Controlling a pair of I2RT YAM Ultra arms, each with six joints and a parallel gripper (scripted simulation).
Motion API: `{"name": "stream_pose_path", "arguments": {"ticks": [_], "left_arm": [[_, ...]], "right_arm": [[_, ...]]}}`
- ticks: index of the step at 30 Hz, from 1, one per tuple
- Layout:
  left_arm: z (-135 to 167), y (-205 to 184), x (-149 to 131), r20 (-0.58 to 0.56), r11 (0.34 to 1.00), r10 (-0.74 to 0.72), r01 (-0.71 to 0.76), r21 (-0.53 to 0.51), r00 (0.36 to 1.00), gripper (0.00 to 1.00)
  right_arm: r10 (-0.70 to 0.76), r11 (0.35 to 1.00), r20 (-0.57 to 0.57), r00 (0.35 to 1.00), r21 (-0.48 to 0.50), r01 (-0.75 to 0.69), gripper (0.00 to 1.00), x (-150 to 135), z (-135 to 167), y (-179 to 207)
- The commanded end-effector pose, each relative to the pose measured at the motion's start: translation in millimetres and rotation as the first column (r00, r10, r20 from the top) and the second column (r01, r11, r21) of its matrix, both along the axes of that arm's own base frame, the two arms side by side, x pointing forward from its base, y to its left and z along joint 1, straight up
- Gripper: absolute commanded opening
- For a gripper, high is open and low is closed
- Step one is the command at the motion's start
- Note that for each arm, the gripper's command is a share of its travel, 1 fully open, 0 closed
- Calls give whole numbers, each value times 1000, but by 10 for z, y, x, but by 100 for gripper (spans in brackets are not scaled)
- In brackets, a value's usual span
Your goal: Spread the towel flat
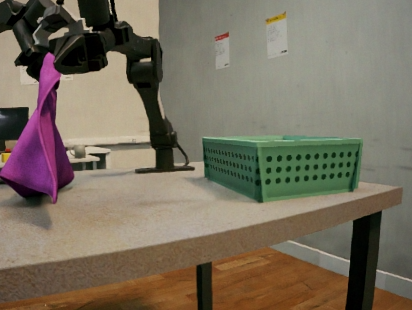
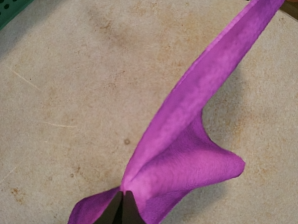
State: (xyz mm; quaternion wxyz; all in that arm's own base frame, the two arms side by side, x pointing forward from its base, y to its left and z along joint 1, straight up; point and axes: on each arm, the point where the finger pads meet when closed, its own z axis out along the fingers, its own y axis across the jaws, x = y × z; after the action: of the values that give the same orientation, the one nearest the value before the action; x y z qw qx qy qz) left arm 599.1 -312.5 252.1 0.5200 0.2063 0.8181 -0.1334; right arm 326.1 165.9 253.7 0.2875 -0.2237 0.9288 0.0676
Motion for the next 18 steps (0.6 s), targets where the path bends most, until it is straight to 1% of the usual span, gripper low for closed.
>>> {"name": "stream_pose_path", "arguments": {"ticks": [1,13,14,16,17,18], "left_arm": [[164,19,67,40,999,32,-31,-22,999,0],[164,19,67,40,999,32,-31,-22,999,0],[144,34,-22,30,1000,27,-27,-16,999,0],[144,34,-22,30,1000,27,-27,-16,999,0],[-34,20,4,5,1000,27,-27,-2,1000,0],[-39,20,5,5,1000,27,-27,-2,1000,0]], "right_arm": [[18,1000,20,1000,21,-19,0,-17,136,84],[18,1000,20,1000,21,-19,0,-17,136,84],[11,1000,25,1000,24,-12,0,-19,20,53],[3,1000,20,1000,13,-3,0,22,20,28],[12,1000,25,1000,25,-13,0,-20,-21,55],[3,1000,20,1000,13,-3,0,22,-20,28]]}}
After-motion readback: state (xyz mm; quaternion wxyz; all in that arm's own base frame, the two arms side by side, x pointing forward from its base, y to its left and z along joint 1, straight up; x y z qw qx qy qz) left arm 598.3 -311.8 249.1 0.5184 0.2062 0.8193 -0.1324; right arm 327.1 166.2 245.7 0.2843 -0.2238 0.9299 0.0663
